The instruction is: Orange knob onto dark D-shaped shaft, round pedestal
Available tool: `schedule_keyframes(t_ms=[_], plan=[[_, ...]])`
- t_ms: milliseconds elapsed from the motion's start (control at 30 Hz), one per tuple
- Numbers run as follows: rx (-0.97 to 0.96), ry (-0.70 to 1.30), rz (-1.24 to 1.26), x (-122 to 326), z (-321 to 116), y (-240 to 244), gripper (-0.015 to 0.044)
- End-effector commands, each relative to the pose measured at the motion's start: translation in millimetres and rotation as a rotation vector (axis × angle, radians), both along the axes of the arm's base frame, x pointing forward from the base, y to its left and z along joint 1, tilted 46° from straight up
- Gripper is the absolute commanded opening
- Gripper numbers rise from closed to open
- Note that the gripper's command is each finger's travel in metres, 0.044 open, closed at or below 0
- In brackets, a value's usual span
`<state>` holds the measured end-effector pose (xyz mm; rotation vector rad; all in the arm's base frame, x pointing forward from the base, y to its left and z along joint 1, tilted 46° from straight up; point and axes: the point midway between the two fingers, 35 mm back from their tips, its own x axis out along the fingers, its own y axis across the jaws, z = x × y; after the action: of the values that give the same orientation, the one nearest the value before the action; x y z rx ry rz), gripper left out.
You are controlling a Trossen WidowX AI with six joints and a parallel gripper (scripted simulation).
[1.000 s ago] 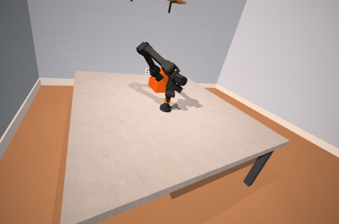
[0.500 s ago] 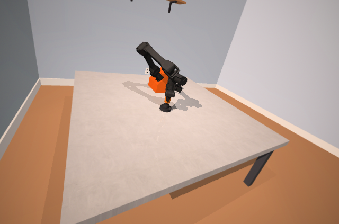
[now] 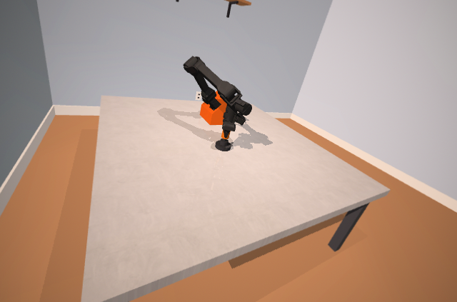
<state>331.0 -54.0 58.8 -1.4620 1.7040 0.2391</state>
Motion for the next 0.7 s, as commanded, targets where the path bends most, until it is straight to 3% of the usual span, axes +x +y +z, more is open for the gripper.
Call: schedule_keyframes(t_ms=[0, 667], plan=[[0.002, 0.001, 0.004, -2.5, -0.7, 3.0, 0.0000], [0.002, 0.000, 0.004, 0.8, 1.1, 4.4, 0.0000]])
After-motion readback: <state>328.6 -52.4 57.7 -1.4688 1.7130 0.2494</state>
